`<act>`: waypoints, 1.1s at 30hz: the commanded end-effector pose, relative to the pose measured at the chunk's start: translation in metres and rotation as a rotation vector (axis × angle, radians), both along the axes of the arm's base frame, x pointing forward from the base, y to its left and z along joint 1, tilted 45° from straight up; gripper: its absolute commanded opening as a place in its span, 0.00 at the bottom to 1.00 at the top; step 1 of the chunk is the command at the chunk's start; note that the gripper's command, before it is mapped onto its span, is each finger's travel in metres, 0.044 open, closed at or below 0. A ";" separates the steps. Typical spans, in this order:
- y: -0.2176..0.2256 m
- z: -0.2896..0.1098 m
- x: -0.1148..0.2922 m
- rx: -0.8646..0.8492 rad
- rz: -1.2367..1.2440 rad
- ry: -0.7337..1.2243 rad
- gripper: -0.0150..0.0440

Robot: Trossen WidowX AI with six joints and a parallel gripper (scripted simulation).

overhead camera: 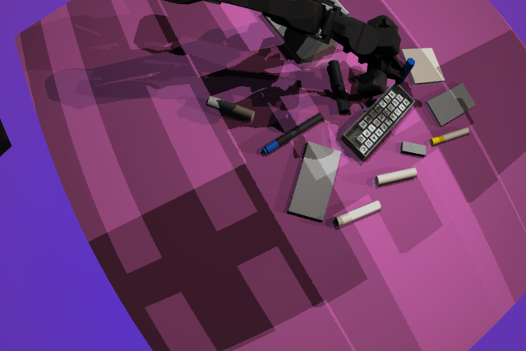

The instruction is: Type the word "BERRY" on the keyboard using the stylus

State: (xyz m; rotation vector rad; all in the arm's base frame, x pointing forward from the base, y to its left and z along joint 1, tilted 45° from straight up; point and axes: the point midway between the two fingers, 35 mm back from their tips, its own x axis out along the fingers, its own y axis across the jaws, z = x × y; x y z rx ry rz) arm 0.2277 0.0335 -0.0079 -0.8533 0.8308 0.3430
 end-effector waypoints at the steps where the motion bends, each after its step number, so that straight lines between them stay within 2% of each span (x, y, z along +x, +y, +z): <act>1: 0.002 0.006 0.003 0.005 -0.006 -0.012 0.39; 12: 0.002 0.003 0.001 0.001 0.000 -0.004 0.40; 15: 0.002 0.003 0.001 0.001 0.000 -0.004 0.36; 18: 0.001 0.005 0.005 0.001 -0.001 -0.006 0.25; 24: -0.004 0.010 0.022 0.000 -0.006 -0.015 0.25; 33: -0.010 0.004 0.021 0.000 -0.006 -0.015 0.25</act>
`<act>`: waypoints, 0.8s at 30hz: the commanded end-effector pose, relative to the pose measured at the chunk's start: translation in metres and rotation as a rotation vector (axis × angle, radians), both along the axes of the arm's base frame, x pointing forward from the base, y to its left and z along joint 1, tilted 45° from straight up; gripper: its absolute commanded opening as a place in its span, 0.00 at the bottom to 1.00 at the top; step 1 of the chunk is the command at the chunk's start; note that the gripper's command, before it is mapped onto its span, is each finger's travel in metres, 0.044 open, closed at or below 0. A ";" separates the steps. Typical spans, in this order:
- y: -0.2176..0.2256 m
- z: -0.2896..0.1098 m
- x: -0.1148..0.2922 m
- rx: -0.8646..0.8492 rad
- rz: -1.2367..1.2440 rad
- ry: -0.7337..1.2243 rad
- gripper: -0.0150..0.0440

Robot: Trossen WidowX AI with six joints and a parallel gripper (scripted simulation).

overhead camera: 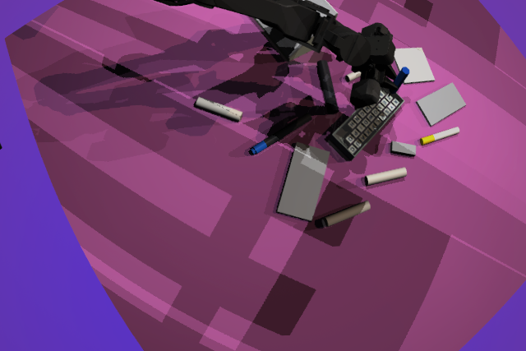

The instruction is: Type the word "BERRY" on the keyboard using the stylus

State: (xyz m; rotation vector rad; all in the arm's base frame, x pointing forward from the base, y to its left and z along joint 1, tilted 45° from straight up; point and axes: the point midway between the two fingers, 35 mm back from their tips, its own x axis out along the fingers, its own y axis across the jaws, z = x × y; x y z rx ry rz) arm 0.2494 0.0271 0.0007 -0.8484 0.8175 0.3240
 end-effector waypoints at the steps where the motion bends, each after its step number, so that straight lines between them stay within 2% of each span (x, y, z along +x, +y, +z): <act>1: -0.005 -0.007 -0.001 -0.001 0.007 0.004 0.25; 10: -0.010 -0.012 -0.003 -0.002 0.007 0.004 0.25; 13: -0.011 -0.013 -0.003 -0.002 0.007 0.004 0.39; 24: -0.013 -0.017 -0.002 -0.002 0.006 0.005 0.39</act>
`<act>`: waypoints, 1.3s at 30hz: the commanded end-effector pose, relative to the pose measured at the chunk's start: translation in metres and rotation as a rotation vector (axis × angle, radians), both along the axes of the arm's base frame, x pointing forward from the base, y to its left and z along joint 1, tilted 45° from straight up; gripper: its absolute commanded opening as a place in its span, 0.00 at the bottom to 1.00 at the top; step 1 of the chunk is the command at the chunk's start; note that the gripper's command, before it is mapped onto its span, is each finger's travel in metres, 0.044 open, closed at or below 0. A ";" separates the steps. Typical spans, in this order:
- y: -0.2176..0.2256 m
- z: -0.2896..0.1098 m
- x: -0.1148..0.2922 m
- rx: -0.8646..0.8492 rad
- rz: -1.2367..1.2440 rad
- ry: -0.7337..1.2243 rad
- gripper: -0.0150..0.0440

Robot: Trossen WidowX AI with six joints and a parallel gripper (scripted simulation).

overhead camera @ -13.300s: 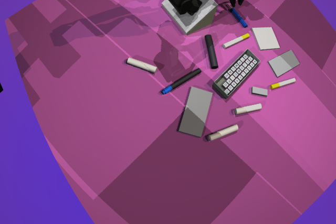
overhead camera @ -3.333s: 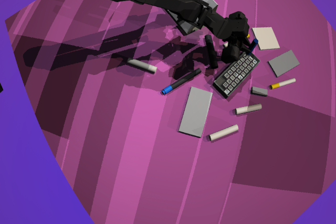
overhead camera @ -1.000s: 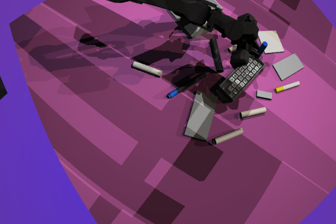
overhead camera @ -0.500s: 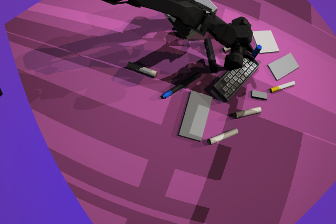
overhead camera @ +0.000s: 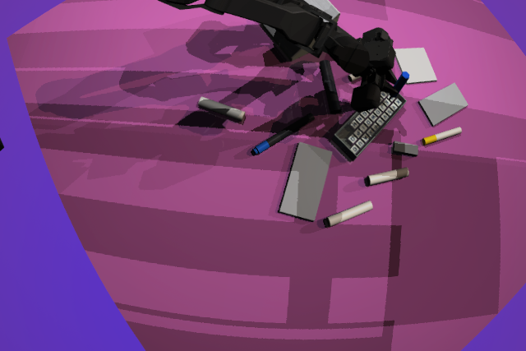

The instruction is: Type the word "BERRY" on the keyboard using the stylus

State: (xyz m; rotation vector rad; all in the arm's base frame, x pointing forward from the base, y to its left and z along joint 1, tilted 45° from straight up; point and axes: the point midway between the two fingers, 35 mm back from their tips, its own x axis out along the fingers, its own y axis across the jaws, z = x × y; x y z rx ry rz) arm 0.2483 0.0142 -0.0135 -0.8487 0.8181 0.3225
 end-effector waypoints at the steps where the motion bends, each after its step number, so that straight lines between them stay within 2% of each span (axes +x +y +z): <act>1: -0.001 -0.003 -0.001 -0.001 0.008 0.006 0.39; 39: -0.012 -0.015 -0.003 -0.002 0.008 0.006 0.39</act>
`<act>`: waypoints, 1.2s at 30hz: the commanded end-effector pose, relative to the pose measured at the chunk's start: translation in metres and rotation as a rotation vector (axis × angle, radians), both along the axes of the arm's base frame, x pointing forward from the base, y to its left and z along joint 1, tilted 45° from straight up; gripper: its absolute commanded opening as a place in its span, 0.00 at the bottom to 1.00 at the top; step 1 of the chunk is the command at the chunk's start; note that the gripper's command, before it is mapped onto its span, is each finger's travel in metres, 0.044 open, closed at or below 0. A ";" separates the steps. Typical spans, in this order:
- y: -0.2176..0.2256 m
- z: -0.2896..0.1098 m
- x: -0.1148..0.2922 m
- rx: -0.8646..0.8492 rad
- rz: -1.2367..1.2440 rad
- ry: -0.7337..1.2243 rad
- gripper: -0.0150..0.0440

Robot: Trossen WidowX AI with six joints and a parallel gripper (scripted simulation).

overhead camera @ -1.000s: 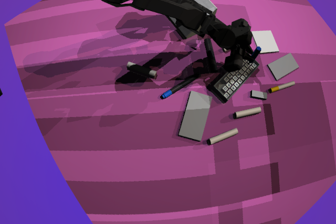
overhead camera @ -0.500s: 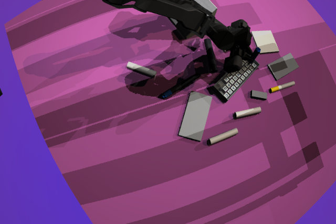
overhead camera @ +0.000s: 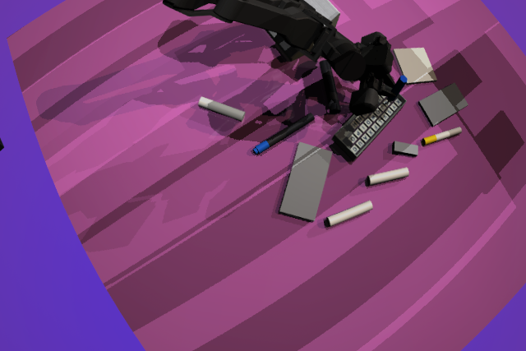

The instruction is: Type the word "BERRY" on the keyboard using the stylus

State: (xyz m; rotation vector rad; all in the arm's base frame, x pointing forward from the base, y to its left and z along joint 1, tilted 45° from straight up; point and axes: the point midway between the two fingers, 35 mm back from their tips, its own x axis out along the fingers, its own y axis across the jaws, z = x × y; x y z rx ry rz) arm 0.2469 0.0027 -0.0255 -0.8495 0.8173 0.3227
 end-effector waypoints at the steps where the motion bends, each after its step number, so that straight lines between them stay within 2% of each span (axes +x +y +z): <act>1: 0.000 -0.003 -0.001 -0.002 0.007 0.007 0.39; 13: 0.003 0.000 0.000 -0.001 0.007 0.007 0.39; 25: 0.027 0.025 0.003 0.001 0.007 0.005 0.39; 36: 0.027 0.026 0.003 0.001 0.007 0.005 0.39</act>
